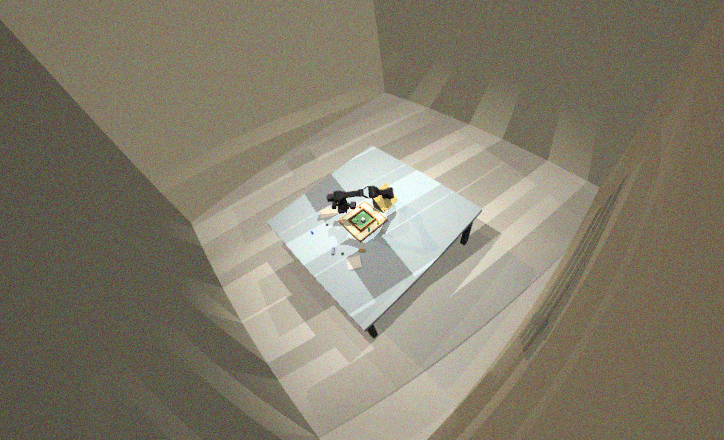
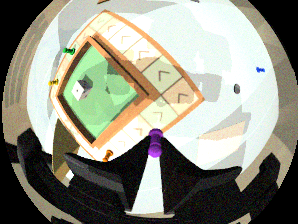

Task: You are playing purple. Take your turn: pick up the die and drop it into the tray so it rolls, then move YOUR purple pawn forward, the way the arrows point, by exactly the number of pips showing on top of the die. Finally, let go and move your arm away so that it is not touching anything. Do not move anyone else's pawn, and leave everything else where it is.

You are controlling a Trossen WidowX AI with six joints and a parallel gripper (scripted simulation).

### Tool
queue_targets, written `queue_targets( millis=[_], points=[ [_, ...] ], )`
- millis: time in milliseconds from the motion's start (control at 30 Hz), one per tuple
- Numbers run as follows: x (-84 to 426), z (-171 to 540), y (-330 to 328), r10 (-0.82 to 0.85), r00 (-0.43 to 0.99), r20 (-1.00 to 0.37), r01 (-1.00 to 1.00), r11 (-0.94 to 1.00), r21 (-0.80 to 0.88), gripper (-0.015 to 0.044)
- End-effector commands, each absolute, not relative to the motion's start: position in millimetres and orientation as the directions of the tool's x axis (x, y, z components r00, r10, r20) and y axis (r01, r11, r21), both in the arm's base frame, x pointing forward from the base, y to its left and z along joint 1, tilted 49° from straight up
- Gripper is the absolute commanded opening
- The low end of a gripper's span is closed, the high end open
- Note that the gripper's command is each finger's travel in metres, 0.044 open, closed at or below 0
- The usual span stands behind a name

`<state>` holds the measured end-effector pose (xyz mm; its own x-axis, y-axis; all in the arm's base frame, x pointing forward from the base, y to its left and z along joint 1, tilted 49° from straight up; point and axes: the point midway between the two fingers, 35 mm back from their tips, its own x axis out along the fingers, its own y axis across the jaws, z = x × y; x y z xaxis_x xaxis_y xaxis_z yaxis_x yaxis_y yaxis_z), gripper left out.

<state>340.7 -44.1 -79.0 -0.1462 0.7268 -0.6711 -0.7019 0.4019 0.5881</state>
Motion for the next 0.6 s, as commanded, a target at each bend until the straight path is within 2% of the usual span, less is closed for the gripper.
queue_targets(
  millis=[0,567],
  points=[
    [345,-84,-38,0.732,-0.136,-0.668,-0.697,0.408,0.589,0.0],
    [340,-109,-10,0.733,-0.136,-0.667,-0.697,0.407,0.59,0.0]
  ],
)
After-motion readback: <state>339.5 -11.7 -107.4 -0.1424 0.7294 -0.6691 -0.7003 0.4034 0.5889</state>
